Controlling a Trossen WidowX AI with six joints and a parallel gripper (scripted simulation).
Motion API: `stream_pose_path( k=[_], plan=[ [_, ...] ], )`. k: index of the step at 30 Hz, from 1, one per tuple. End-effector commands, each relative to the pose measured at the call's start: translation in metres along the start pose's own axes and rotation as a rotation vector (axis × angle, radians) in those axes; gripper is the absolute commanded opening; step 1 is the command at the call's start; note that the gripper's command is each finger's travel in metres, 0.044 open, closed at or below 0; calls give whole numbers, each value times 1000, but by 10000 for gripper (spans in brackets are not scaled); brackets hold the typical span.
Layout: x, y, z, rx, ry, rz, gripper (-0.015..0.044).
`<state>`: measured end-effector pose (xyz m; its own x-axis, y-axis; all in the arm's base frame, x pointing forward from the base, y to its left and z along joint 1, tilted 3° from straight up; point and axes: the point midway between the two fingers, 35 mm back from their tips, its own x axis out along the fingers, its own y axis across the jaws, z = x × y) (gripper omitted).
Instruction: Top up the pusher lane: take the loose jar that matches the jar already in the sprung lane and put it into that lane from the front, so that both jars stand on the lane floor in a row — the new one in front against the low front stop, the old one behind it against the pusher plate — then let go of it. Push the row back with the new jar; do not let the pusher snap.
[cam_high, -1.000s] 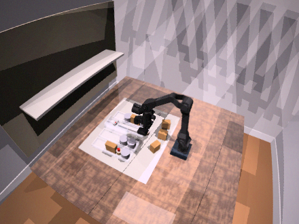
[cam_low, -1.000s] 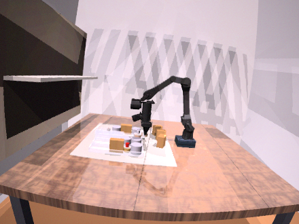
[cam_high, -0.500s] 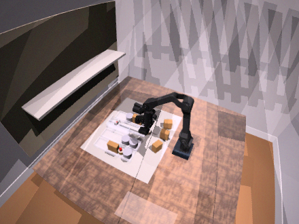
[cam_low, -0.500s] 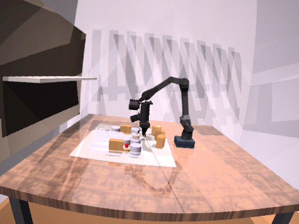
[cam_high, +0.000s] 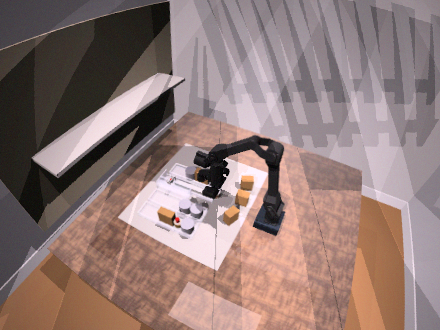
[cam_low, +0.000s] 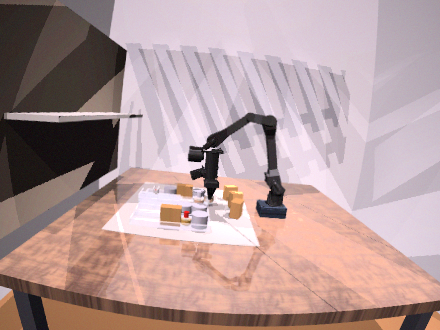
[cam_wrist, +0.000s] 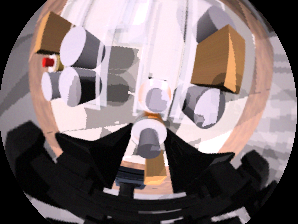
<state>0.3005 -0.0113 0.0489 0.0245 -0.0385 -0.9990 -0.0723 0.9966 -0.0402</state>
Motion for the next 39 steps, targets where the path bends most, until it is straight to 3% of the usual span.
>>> stream_pose_path(
  k=[1, 39],
  plan=[
    [-3, -1, 8, 3, -23, -3, 0],
    [-6, -1, 24, 3, -24, -3, 0]
  ],
)
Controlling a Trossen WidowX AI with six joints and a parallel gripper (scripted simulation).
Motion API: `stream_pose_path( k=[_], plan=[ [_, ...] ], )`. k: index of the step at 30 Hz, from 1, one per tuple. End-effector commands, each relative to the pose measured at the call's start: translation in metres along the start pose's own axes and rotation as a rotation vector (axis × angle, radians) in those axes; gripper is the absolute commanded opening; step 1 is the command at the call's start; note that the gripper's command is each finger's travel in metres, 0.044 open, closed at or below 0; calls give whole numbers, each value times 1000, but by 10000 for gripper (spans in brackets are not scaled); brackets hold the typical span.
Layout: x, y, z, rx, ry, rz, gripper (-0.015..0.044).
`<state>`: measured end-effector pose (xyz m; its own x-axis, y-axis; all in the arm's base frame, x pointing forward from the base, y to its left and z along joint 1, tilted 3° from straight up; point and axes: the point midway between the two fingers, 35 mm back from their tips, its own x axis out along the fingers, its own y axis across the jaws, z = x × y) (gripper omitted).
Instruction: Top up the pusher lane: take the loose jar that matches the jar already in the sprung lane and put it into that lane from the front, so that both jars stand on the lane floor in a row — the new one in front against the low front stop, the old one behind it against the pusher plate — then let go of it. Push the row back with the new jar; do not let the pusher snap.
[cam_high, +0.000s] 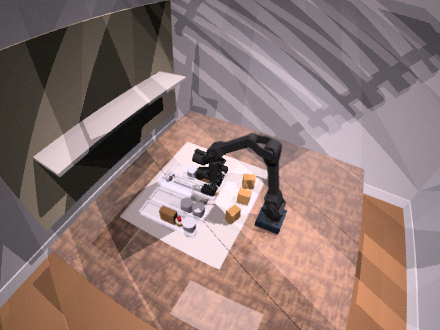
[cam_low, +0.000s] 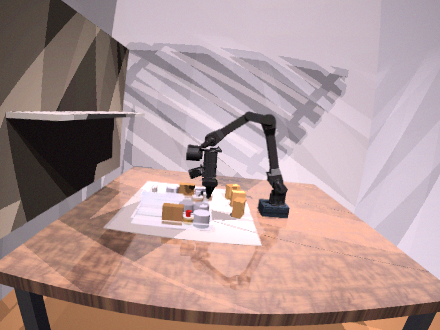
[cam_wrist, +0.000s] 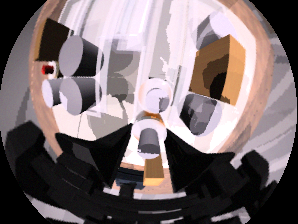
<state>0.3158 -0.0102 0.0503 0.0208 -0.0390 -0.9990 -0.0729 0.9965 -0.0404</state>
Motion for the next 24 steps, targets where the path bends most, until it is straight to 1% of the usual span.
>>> stream_pose_path(
  k=[1, 24],
  plan=[
    [-5, -1, 9, 4, -28, -3, 0],
    [-8, 0, 19, 4, -29, -3, 0]
  ],
)
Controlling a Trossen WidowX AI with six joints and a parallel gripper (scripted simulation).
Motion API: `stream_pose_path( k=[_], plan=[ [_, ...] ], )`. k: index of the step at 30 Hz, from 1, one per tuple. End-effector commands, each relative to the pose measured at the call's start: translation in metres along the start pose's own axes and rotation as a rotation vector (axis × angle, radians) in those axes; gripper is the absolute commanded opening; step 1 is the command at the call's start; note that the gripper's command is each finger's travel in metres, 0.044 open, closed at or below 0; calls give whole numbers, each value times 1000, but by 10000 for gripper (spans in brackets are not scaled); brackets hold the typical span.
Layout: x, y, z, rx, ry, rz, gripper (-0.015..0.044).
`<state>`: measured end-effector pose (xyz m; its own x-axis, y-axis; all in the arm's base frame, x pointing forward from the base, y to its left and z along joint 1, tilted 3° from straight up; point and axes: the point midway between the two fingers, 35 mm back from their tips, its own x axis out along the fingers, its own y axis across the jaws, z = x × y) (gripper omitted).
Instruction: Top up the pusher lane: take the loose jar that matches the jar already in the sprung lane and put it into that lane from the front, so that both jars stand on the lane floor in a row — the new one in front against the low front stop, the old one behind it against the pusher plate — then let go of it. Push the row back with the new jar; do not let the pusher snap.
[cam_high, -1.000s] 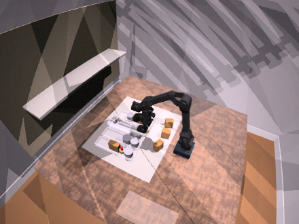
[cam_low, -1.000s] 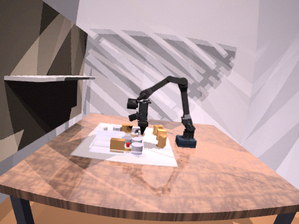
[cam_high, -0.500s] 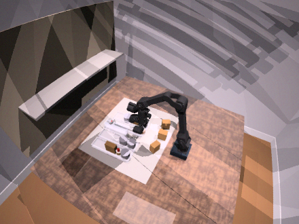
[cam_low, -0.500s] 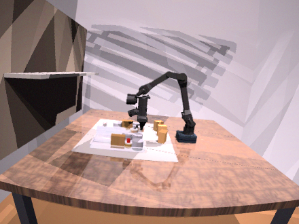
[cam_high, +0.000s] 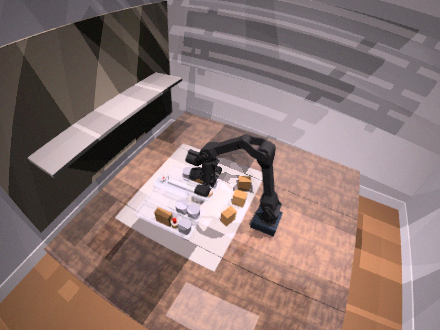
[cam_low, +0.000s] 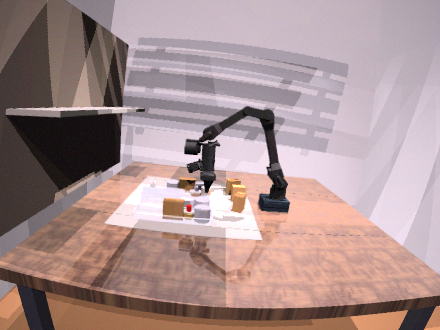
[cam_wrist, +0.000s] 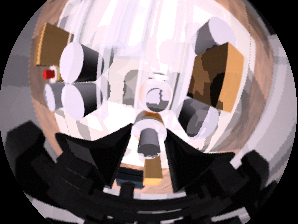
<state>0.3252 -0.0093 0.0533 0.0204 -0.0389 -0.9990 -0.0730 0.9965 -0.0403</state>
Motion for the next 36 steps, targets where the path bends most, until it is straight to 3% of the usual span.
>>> stream_pose_path(
  k=[1, 36],
  plan=[
    [-5, -1, 10, 4, -29, -3, 0],
    [-4, 0, 13, 4, -29, -3, 0]
  ],
)
